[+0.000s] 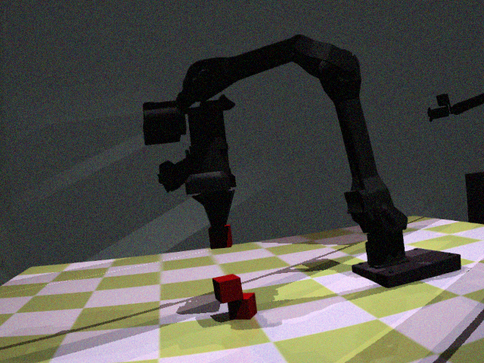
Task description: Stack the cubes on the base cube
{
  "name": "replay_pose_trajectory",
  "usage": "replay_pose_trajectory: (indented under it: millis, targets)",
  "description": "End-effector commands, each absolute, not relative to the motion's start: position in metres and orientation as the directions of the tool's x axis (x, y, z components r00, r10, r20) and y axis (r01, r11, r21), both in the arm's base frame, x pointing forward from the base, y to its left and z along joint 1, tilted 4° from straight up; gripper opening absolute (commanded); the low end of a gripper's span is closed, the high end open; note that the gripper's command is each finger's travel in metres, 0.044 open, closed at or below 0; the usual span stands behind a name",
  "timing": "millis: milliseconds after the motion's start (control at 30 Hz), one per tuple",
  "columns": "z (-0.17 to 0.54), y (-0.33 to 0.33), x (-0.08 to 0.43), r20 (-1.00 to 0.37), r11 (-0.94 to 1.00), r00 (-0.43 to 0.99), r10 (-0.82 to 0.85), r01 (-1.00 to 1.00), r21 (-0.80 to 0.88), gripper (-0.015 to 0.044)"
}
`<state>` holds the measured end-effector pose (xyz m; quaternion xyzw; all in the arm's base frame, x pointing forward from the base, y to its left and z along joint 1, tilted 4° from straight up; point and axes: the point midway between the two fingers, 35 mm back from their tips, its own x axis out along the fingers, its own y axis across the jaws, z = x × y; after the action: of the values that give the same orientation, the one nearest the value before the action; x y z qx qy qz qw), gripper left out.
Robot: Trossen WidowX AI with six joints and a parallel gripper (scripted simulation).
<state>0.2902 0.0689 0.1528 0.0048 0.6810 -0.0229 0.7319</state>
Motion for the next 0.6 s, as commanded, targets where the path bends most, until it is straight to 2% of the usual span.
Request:
replay_pose_trajectory:
  millis: [0, 567]
  targets:
    - [0.151, 0.080, 0.283, -0.997, 0.998, 0.071, -0.030, -0.056, -0.034, 0.0105]
    - [0.144, 0.122, 0.256, -0.997, 0.916, 0.071, -0.028, -0.397, -0.054, 0.0105]
